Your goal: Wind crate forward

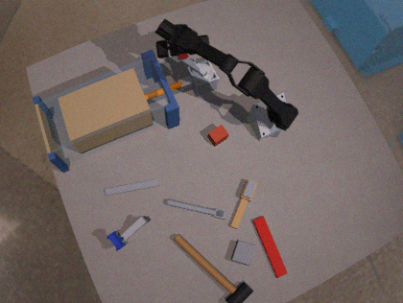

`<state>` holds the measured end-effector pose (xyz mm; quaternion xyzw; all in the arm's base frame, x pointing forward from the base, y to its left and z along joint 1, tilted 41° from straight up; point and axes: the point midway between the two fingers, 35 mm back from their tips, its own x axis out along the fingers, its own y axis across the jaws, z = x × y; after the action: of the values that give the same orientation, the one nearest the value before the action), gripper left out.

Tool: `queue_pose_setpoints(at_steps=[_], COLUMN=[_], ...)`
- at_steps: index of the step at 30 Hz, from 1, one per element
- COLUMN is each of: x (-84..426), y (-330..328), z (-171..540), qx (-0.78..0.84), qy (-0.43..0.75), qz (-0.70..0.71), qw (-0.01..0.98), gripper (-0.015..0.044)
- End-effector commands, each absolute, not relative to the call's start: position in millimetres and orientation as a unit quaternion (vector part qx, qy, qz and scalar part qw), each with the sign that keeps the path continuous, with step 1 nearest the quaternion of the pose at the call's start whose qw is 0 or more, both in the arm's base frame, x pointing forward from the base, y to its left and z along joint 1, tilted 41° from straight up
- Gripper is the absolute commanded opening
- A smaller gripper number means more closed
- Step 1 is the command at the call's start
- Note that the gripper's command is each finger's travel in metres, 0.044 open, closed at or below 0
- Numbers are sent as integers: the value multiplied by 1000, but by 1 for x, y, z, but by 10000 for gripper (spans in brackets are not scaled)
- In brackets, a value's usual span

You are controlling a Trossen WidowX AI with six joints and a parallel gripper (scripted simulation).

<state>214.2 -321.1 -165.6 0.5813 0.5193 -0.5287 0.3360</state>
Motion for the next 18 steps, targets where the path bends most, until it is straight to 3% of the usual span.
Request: queue_pose_setpoints(at_steps=[1, 18], x=[228, 242], y=[-311, -302], z=[-162, -154], qx=[589, 590], qy=[524, 524], qz=[-516, -515], qw=[335, 335], gripper=[0, 0])
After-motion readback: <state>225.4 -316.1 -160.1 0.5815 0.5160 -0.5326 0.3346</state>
